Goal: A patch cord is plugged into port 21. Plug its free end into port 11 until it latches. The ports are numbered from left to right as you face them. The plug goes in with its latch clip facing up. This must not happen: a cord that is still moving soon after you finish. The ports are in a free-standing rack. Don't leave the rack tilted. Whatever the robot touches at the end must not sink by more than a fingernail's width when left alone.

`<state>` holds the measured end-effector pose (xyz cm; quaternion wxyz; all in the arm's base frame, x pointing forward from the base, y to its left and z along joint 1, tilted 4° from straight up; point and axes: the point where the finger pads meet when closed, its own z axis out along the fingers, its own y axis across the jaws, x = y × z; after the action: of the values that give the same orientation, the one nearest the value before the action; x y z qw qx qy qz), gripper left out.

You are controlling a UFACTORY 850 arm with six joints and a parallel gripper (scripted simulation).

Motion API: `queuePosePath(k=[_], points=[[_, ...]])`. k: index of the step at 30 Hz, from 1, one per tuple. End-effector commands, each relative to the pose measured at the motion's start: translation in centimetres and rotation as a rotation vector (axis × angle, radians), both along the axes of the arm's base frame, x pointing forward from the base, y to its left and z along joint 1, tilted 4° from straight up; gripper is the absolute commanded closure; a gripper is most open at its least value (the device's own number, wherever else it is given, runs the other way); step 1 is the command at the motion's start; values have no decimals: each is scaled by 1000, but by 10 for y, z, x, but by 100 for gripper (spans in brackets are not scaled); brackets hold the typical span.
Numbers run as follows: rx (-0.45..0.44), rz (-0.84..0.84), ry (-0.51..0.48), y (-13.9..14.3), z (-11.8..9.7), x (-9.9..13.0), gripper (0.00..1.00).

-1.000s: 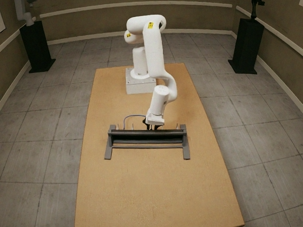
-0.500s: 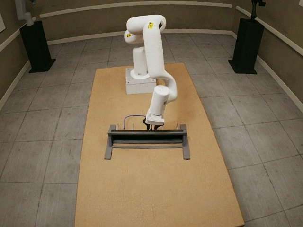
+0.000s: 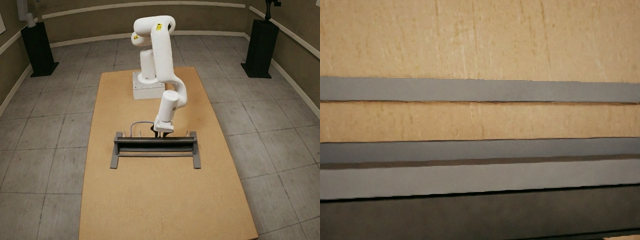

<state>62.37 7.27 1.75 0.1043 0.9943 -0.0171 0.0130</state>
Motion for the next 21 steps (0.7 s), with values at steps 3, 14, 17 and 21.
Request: queuePosePath(k=[3, 14, 17, 21], points=[[0, 0, -2, 0, 1, 1, 61], [0, 0, -2, 0, 2, 1, 61], [0, 0, -2, 0, 4, 1, 61], [0, 0, -2, 0, 7, 1, 61]])
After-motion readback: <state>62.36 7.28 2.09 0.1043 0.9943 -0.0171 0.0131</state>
